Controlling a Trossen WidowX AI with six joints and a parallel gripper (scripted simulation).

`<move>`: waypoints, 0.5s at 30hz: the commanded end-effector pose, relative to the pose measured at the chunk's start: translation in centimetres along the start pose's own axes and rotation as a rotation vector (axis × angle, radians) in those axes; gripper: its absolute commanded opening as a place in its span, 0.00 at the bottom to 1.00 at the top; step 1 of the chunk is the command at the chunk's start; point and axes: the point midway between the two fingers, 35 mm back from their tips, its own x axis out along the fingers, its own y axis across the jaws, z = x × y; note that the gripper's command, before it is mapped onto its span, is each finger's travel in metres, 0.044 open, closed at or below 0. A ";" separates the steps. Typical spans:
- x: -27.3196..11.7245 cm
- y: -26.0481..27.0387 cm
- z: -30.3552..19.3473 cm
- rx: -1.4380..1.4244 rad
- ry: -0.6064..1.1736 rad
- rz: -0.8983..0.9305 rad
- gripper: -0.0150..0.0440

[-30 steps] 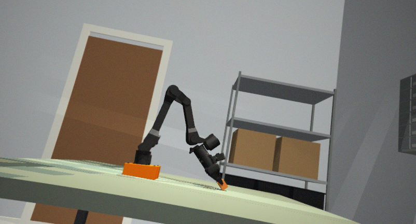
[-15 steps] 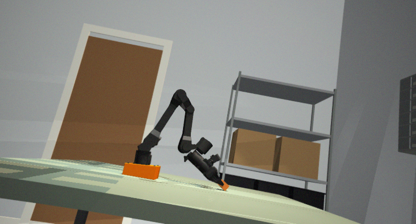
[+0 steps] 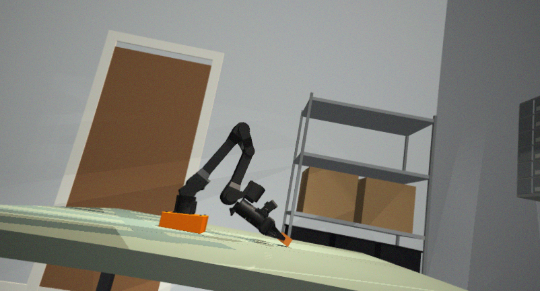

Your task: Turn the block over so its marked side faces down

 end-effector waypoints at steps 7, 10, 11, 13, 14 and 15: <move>-0.2 -0.1 0.4 -0.004 -0.027 -0.004 0.25; -0.2 -0.1 0.4 -0.004 -0.027 -0.004 0.25; -0.2 -0.1 0.4 -0.004 -0.027 -0.004 0.25; -0.2 -0.1 0.4 -0.004 -0.027 -0.004 0.25; -0.2 -0.1 0.4 -0.004 -0.027 -0.004 0.25; -0.2 -0.1 0.4 -0.004 -0.027 -0.004 0.30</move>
